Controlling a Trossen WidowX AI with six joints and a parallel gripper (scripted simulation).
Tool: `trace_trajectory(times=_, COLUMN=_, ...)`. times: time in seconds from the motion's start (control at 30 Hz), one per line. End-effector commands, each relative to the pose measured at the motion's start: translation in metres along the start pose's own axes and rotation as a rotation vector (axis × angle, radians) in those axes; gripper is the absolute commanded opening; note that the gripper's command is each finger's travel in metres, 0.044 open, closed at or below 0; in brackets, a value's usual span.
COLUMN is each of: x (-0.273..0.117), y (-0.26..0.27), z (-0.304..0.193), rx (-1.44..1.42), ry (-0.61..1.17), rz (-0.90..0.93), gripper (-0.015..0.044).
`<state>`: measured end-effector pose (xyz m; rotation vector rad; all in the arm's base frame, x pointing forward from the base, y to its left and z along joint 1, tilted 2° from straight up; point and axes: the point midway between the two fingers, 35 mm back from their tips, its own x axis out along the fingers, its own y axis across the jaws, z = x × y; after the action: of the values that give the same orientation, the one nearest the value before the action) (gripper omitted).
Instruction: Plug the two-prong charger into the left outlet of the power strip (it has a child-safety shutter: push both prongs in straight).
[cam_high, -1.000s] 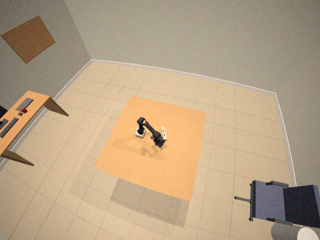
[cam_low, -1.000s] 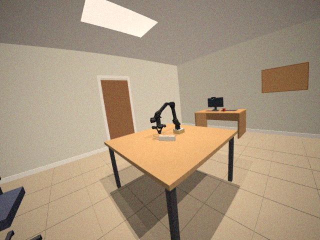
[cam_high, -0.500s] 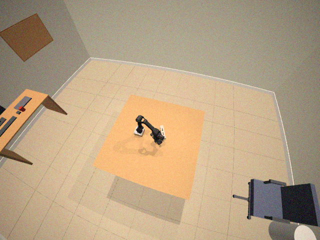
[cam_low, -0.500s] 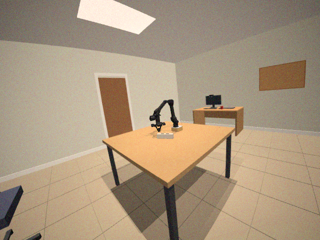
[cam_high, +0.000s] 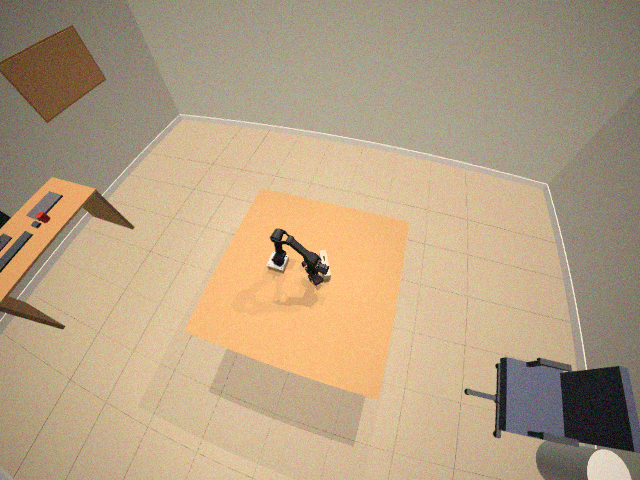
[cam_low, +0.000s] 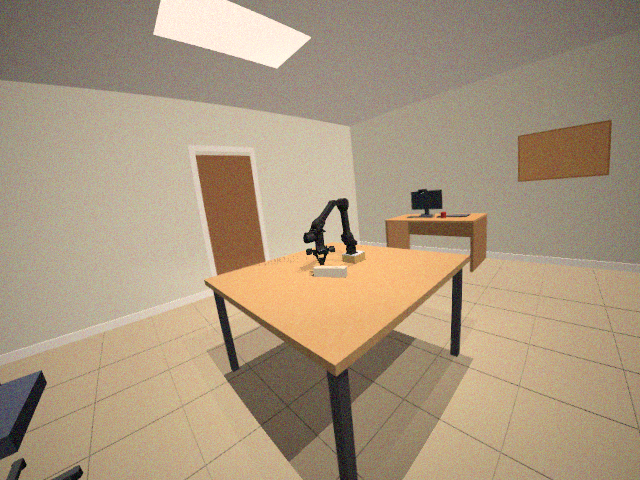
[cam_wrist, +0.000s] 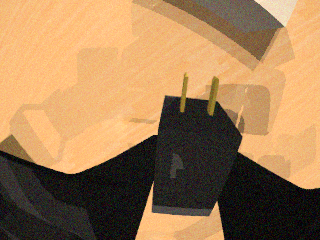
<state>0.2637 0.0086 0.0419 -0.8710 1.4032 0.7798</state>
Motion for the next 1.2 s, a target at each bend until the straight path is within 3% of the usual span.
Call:
trace_trajectory(times=0.0, x=0.002, y=0.010, z=0.005, rx=0.033, ry=-0.005, rz=0.003, gripper=0.0000)
trace_trajectory(times=1.17, x=0.021, y=0.079, z=0.031, rx=0.264, ry=-0.007, rz=0.026, gripper=0.0000)
